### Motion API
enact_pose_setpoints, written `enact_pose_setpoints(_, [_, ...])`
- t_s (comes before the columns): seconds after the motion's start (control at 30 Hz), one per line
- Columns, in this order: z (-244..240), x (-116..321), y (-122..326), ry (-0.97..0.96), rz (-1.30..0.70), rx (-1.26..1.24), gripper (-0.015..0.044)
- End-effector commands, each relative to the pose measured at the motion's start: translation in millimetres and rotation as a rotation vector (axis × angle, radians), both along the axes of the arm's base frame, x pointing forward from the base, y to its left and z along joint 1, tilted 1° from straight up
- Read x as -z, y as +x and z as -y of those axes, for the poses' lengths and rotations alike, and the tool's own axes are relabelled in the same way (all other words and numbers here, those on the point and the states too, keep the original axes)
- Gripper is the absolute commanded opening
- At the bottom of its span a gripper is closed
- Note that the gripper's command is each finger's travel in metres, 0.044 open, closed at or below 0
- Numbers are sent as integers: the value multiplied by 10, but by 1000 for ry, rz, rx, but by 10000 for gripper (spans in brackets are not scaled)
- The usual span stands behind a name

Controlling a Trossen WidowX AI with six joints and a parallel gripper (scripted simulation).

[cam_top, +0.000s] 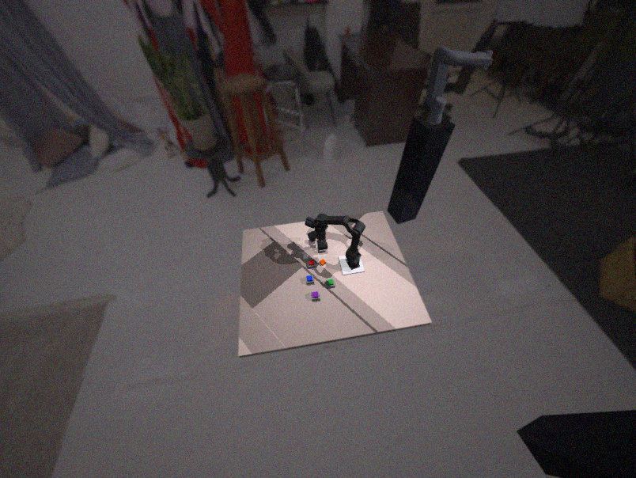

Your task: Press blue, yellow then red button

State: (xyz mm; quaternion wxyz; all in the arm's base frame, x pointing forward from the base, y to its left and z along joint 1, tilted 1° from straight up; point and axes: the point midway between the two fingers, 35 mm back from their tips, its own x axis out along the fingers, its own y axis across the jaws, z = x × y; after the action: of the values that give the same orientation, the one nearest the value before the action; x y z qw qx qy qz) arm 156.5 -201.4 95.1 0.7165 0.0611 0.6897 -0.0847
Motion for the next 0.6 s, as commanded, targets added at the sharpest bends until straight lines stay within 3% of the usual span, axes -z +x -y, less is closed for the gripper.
enact_pose_setpoints(0.0, [-16,96,-6,9,-3,-3,20])
enact_pose_setpoints(0.57, [-14,334,-3,9,-3,-3,20])
